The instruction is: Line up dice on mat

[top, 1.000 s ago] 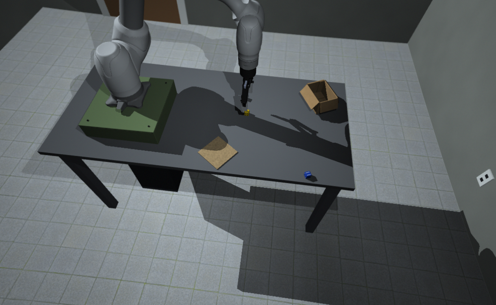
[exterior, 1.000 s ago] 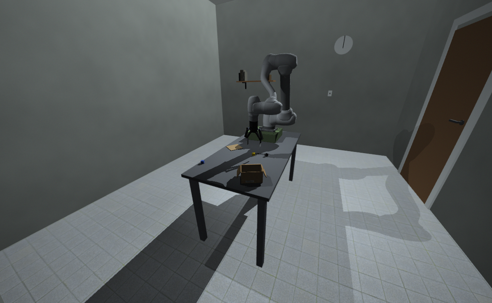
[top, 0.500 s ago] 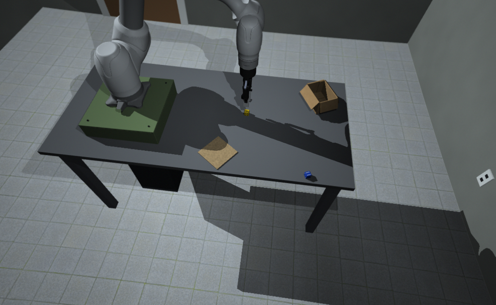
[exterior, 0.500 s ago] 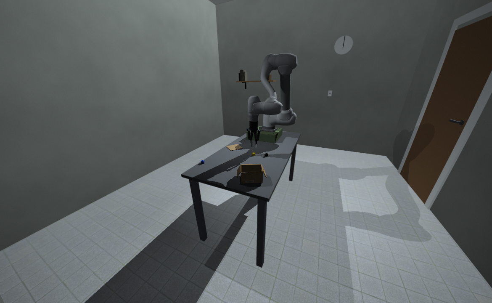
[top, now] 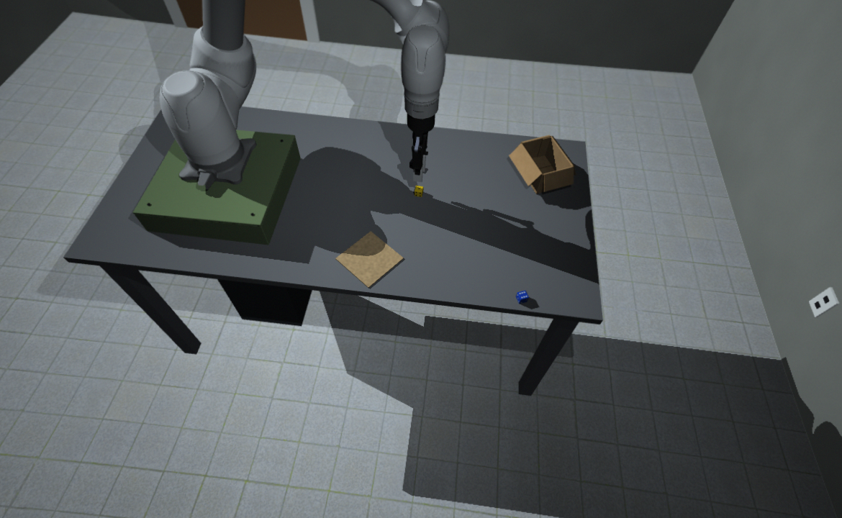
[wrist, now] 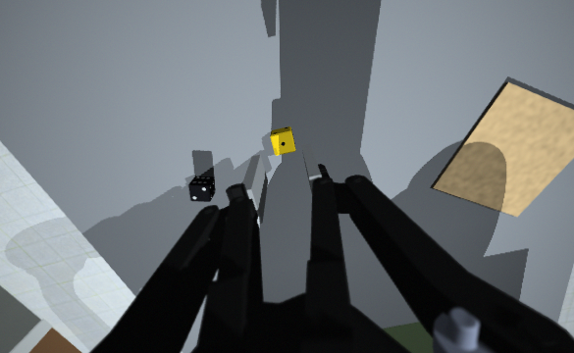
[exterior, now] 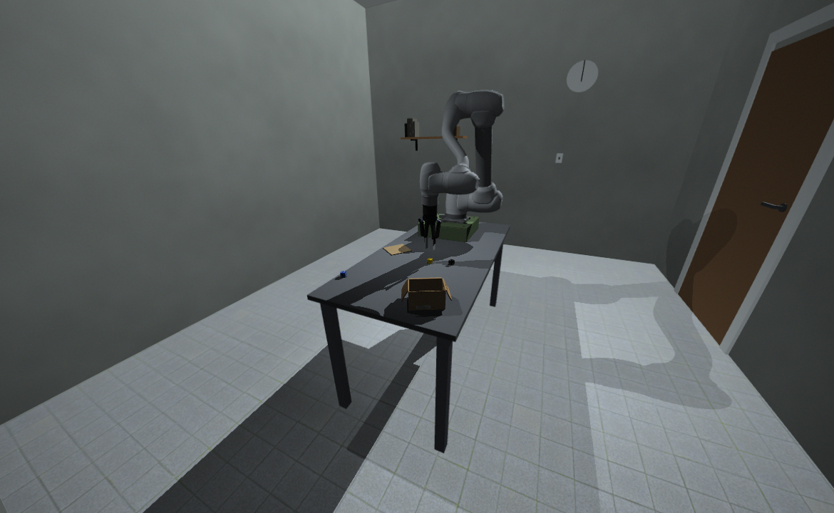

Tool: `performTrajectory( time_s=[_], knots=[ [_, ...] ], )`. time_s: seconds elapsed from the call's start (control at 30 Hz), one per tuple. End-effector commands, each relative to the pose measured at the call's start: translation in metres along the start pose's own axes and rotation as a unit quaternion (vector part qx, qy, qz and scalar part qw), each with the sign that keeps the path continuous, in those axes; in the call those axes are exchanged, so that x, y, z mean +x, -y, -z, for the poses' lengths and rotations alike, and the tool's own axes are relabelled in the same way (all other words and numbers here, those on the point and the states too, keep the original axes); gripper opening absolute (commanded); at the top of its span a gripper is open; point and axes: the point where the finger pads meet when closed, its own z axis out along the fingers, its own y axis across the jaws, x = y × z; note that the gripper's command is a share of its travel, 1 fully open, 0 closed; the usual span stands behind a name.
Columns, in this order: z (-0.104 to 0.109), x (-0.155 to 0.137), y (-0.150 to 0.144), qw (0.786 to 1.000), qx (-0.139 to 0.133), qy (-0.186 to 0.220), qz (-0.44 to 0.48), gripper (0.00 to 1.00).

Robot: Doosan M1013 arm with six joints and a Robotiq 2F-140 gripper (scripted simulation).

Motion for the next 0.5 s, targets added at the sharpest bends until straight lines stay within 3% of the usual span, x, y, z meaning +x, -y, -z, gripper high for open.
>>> performTrajectory(
  time_s=[0.0, 0.47],
  knots=[
    [0.0007, 0.0005, 0.0001, 1.0, 0.0, -0.001, 0.0, 0.32],
    [-0.0025, 0.0005, 0.0002, 1.0, 0.0, -0.001, 0.0, 0.32]
  ],
)
